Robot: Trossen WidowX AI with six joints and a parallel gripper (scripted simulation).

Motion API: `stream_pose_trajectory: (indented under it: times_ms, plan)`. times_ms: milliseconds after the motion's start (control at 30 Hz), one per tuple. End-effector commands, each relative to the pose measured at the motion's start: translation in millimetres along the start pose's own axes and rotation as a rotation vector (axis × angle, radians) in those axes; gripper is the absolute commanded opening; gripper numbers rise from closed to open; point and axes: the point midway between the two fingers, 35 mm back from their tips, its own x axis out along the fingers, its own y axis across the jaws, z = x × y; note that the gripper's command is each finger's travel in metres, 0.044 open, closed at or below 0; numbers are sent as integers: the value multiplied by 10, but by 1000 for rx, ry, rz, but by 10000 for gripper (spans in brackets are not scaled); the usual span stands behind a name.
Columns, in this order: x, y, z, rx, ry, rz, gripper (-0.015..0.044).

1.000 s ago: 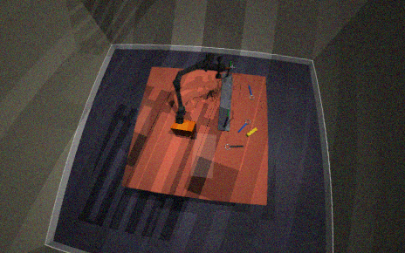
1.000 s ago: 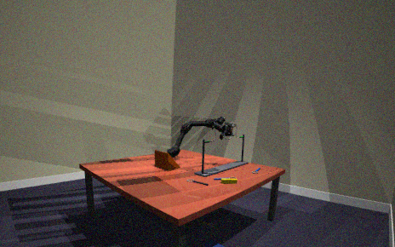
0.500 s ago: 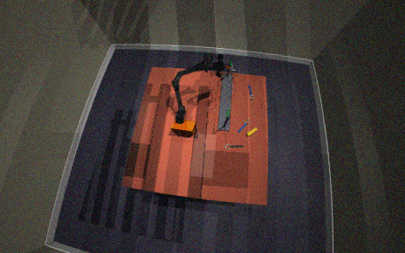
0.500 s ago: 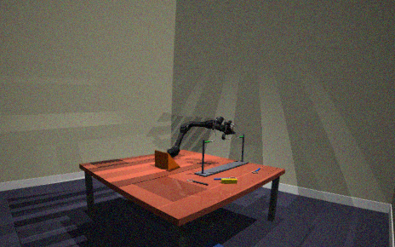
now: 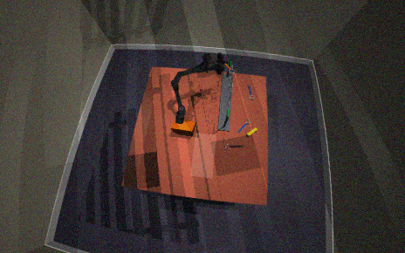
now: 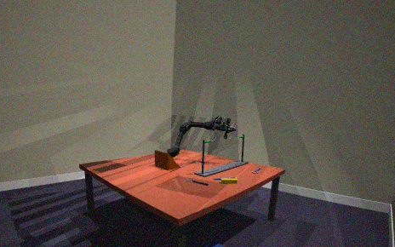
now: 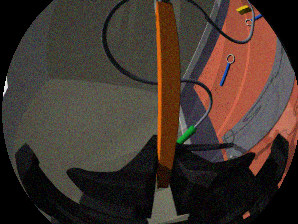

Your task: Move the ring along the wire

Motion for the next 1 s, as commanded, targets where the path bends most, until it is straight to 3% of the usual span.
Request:
stream_pose_trajectory:
  times_ms: [0,967]
  plan:
    - [-3,43,11,65,-5,37,-150]
    - [-41,329,79,535,-5,297,-150]
